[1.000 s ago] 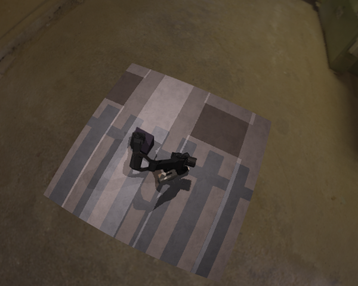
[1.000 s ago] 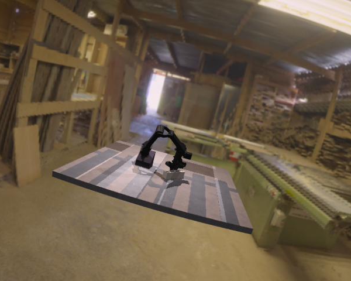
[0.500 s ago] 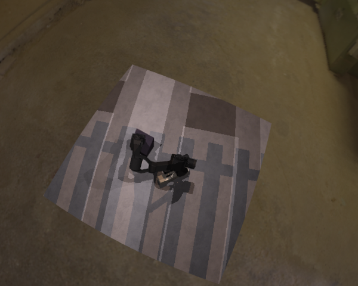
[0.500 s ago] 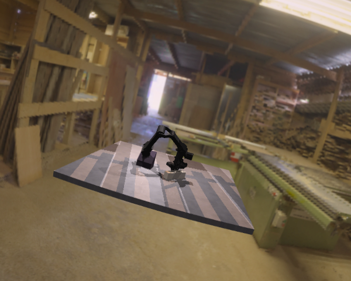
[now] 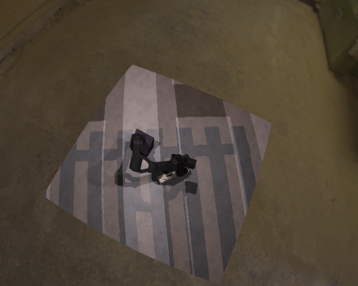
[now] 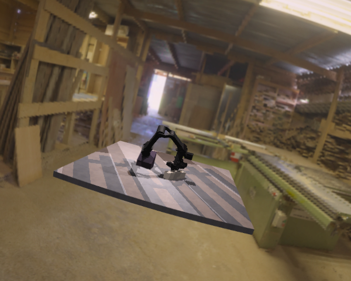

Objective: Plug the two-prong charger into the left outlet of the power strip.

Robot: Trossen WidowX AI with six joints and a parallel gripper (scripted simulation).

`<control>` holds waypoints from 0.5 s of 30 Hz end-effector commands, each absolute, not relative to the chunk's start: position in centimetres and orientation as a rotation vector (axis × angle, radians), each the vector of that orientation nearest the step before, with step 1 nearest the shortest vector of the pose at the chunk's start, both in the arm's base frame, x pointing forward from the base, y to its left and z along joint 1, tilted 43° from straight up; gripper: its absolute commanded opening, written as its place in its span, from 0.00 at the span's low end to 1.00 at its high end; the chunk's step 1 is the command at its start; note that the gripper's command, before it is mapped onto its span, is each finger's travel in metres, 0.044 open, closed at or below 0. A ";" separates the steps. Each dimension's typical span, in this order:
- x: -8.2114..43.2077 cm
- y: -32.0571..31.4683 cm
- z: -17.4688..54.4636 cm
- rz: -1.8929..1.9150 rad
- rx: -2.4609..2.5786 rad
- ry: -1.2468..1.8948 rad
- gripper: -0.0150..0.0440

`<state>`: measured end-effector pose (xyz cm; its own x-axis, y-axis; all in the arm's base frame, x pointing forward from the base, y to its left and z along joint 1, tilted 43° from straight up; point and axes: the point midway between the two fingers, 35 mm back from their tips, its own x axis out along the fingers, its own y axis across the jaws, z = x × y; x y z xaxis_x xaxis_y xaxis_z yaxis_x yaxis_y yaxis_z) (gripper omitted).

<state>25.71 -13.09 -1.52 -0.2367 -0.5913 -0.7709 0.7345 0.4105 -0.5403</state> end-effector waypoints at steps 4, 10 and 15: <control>25.7 -13.1 -1.5 -1.243 0.144 1.319 0.25; 25.7 -13.1 -1.5 -1.243 0.144 1.319 0.25; 25.7 -13.1 -1.5 -1.243 0.144 1.319 0.34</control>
